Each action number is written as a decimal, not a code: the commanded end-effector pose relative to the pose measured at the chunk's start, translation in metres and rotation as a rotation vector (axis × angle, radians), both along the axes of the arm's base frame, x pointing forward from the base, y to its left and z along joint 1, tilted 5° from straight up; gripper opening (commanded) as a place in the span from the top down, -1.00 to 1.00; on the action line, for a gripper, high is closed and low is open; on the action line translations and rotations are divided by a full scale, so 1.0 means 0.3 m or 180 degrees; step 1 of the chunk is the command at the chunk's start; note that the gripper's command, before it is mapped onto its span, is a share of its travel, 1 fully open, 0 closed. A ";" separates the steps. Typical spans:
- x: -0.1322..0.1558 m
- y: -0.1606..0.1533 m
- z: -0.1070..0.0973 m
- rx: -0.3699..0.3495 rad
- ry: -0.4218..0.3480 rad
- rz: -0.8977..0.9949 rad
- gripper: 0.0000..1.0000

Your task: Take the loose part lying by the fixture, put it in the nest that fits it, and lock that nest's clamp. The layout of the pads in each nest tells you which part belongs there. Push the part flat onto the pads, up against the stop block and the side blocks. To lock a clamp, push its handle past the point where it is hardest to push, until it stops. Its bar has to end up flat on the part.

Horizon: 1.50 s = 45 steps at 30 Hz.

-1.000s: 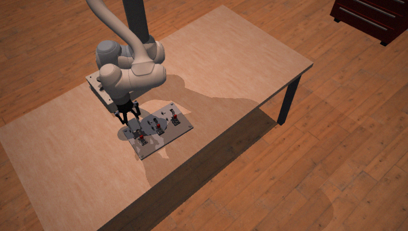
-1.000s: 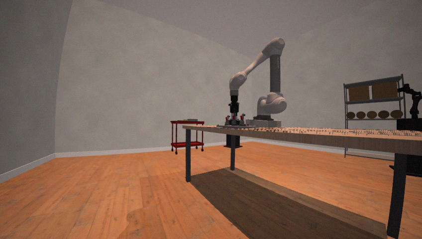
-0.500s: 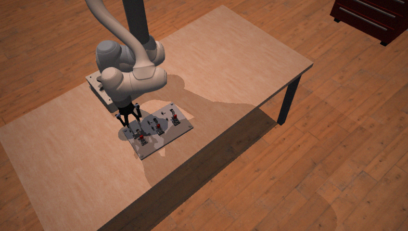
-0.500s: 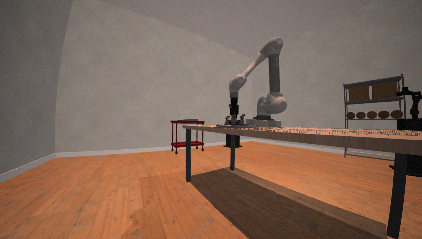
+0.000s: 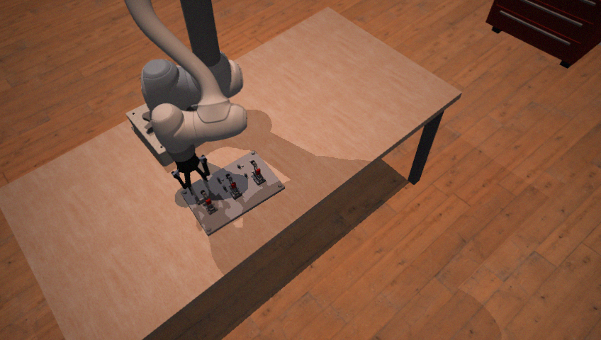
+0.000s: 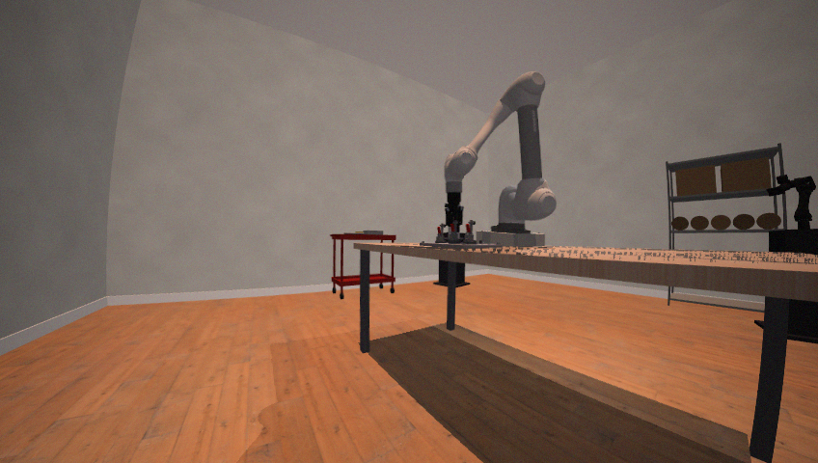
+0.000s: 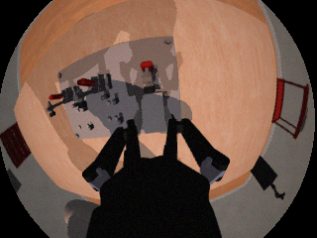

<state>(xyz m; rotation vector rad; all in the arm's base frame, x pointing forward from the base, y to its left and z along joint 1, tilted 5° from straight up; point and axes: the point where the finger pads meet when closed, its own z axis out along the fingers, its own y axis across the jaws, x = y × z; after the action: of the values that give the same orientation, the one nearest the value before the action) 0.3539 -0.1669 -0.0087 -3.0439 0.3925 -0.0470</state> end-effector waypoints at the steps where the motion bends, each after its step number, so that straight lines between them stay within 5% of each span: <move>1: 0.001 0.001 -0.010 0.0001 -0.0001 0.0000 0.80; 45: 0.002 0.001 -0.024 0.0001 -0.0001 0.0000 0.80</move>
<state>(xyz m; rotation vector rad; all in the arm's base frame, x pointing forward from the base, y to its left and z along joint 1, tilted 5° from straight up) 0.3545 -0.1664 -0.0160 -3.0438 0.3926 -0.0470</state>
